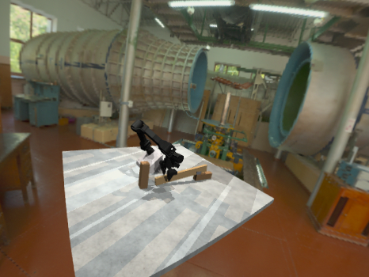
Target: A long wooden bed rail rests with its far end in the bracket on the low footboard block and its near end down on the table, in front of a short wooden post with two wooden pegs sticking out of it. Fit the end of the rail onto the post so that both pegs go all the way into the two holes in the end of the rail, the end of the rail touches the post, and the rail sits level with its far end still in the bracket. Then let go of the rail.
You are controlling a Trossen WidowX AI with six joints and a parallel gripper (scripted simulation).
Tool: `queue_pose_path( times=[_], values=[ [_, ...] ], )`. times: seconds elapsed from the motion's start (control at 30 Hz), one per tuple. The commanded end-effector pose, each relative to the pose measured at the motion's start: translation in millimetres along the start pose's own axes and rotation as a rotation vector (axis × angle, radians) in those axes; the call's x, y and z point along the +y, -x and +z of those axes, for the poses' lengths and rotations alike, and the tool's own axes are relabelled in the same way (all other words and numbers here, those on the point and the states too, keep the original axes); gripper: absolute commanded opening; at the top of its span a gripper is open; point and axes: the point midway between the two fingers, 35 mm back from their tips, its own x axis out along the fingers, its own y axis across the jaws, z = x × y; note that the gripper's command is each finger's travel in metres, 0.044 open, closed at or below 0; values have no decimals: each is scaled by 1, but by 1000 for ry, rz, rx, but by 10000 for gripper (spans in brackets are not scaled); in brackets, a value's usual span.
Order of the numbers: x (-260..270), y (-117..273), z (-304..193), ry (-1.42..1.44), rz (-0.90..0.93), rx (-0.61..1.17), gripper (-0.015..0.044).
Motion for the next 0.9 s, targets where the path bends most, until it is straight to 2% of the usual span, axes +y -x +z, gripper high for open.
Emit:
queue_pose_path(
  times=[0.0, 0.5, 0.87],
  values=[
    [2, -8, 0, 9, 1, 7, 440],
    [4, -29, -2, 8, 1, 10, 440],
    [4, -29, -2, 8, 1, 10, 151]
  ],
)
